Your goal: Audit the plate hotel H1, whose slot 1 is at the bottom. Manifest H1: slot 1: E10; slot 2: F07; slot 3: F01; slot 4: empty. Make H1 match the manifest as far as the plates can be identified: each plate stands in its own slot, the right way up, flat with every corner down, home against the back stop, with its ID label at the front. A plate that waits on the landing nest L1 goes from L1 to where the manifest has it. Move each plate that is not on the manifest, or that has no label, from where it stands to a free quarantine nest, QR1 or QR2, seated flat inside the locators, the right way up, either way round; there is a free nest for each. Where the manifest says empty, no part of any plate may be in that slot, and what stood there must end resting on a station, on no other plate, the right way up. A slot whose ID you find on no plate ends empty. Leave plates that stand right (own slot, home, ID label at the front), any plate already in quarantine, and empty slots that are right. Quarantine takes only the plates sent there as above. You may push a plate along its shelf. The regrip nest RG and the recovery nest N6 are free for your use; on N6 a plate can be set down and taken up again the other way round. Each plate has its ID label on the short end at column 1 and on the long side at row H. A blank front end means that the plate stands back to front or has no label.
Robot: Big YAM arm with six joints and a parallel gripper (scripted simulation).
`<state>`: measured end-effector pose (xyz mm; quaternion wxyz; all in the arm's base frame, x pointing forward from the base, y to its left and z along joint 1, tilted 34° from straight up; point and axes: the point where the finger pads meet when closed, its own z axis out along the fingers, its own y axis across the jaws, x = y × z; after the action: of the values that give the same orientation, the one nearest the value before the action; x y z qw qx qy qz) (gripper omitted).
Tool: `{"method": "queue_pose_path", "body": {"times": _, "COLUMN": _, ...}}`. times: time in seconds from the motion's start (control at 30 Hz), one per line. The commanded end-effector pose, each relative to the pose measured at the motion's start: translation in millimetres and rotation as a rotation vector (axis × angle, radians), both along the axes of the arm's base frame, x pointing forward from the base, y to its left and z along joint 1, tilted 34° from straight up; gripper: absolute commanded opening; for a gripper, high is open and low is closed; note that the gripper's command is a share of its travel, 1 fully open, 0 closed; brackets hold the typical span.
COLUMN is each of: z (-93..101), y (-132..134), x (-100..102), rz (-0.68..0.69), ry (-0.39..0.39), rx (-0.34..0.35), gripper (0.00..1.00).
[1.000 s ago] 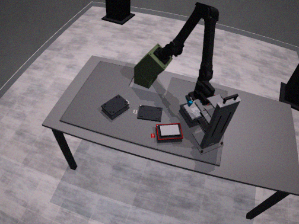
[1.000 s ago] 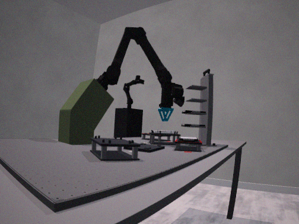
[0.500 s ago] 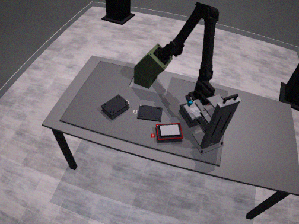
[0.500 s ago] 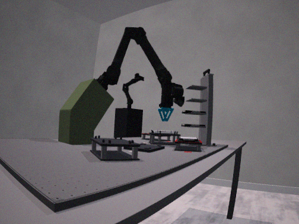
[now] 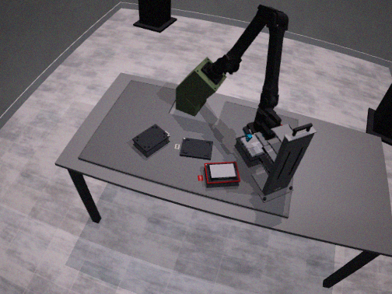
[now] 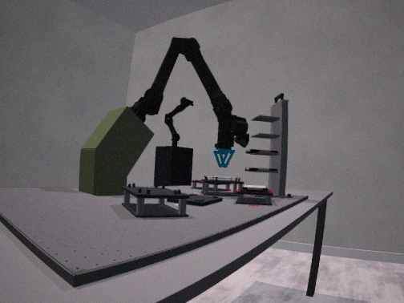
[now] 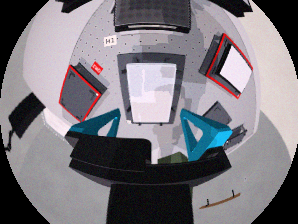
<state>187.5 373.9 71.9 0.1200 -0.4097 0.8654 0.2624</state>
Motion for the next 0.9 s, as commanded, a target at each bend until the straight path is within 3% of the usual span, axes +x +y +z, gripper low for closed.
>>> {"method": "queue_pose_path", "body": {"times": 0.0, "z": -2.5, "y": 3.8, "x": 4.3, "rz": -0.021, "ry": -0.002, "rx": 0.01, "gripper": 1.0}}
{"method": "queue_pose_path", "body": {"times": 0.87, "z": -22.3, "y": 30.5, "x": 4.2, "rz": -0.01, "ry": -0.011, "rx": 0.025, "gripper": 1.0}}
